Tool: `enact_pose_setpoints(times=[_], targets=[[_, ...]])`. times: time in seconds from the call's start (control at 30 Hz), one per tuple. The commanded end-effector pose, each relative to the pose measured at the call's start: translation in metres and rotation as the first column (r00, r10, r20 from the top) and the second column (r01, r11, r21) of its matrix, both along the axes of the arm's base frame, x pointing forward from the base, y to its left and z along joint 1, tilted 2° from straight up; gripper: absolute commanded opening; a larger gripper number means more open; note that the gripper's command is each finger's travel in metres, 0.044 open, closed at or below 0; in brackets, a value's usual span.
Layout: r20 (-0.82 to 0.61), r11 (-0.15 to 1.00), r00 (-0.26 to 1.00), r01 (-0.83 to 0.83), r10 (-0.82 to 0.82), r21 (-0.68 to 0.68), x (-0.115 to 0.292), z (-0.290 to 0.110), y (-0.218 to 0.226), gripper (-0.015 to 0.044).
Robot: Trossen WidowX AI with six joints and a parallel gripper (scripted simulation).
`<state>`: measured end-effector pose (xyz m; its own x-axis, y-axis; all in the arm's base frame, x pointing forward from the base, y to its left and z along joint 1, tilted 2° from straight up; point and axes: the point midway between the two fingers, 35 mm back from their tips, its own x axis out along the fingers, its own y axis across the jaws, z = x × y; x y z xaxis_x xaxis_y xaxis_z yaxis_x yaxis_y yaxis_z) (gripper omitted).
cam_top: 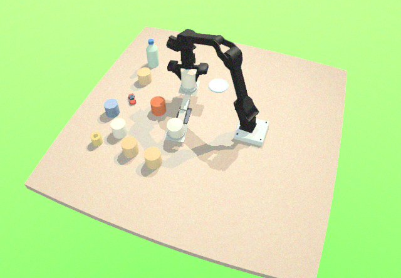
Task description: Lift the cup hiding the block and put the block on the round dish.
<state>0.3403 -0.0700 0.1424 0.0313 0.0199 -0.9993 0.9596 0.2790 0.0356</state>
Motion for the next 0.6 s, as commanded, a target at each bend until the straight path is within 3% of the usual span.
enact_pose_setpoints(times=[0.0,0.57], targets=[[0.039,1.000,0.999,0.015,-0.014,-0.026,0.006,0.014,-0.008,0.0000],[0.039,1.000,0.999,0.015,-0.014,-0.026,0.002,0.037,-0.008,0.0000]])
